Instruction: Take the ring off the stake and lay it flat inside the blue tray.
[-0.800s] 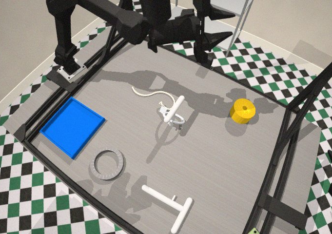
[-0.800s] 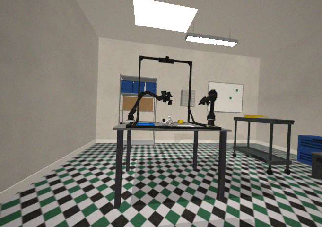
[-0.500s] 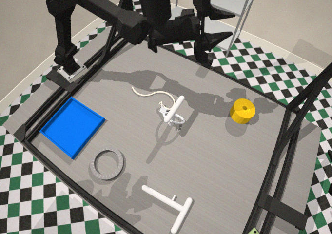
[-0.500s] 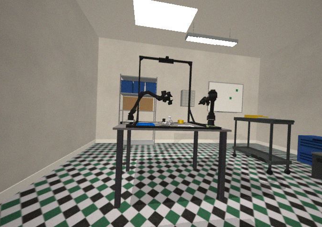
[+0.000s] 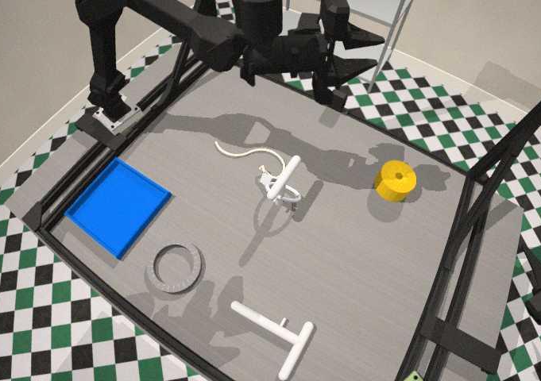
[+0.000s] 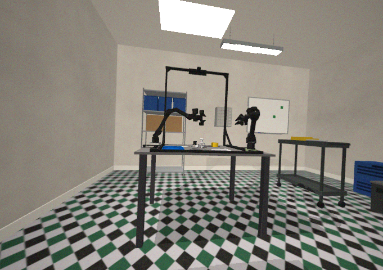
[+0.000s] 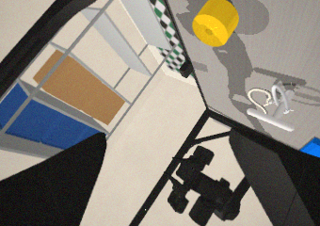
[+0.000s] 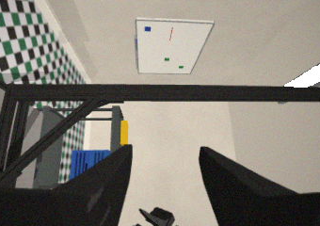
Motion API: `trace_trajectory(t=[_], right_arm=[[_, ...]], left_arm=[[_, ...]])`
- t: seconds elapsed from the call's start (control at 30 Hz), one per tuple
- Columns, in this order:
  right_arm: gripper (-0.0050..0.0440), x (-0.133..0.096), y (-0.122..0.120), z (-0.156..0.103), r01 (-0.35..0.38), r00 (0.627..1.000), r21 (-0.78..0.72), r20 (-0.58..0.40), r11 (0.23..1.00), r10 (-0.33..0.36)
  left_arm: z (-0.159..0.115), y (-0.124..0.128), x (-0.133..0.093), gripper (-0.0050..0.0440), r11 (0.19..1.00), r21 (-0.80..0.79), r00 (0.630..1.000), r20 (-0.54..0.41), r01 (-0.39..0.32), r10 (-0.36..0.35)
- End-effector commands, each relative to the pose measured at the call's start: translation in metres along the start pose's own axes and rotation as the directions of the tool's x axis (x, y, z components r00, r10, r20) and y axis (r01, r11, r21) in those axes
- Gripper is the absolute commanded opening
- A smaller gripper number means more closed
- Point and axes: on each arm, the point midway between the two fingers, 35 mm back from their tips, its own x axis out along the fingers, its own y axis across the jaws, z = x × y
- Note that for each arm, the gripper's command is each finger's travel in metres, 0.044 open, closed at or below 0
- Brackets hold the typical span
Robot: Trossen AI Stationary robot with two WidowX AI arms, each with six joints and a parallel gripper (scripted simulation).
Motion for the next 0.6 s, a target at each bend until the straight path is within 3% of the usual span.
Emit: trace_trajectory(t=[0.0,0.13,0.23,0.3,0.4,0.57], right_arm=[[0.02,0.0,0.024,-0.006,-0.086,0.992,0.251,-0.065,0.964,0.105],[0.02,-0.003,0.053,-0.013,-0.125,0.966,0.496,-0.138,0.859,0.221],[0.02,-0.009,0.072,-0.017,-0.115,0.933,0.66,-0.186,0.743,0.309],[0.02,-0.009,0.072,-0.017,-0.115,0.933,0.66,-0.186,0.743,0.309],[0.02,-0.017,0.093,-0.02,-0.054,0.881,0.812,-0.236,0.581,0.411],[0.02,-0.037,0.128,-0.024,0.118,0.769,0.931,-0.306,0.347,0.561]], left_arm=[[-0.025,-0.022,0.013,0.04,0.966,-0.247,0.997,0.003,0.079,-0.08],[-0.049,-0.047,0.02,0.04,0.841,-0.525,0.989,0.005,0.13,-0.15],[-0.064,-0.064,0.021,0.04,0.711,-0.689,0.982,0.005,0.141,-0.189],[-0.064,-0.064,0.021,0.04,0.711,-0.689,0.982,0.005,0.141,-0.189],[-0.08,-0.084,0.019,0.04,0.527,-0.84,0.974,0.004,0.127,-0.228],[-0.103,-0.114,0.01,0.04,0.173,-0.984,0.96,-0.005,0.045,-0.28]])
